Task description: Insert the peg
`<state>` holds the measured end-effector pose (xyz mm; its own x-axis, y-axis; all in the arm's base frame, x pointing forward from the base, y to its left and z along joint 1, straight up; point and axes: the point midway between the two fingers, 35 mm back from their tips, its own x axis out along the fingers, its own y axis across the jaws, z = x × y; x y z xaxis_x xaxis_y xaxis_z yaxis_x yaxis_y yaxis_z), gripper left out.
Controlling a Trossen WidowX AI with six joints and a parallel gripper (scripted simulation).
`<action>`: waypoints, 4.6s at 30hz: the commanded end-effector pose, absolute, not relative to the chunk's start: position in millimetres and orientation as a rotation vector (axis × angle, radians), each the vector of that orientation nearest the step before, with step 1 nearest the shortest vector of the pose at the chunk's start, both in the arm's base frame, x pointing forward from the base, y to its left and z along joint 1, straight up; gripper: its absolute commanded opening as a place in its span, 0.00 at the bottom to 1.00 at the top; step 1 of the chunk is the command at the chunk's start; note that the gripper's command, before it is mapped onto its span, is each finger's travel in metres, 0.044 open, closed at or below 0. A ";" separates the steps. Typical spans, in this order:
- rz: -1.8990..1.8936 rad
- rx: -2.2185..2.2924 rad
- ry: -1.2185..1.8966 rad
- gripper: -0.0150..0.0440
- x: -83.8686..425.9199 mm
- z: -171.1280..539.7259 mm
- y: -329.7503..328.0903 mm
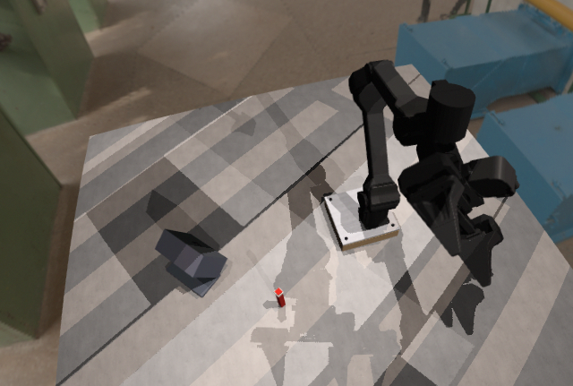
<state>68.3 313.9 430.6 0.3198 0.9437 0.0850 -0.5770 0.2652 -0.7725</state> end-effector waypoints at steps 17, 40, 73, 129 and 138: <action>1.070 -0.792 -0.159 1.00 152.2 350.5 331.0; 0.917 -0.758 0.503 1.00 239.2 237.2 290.9; 0.458 -0.434 1.377 1.00 290.3 120.4 163.9; 0.356 -0.358 1.510 0.96 288.9 46.2 141.3; 0.356 -0.358 1.510 0.56 288.9 46.2 141.3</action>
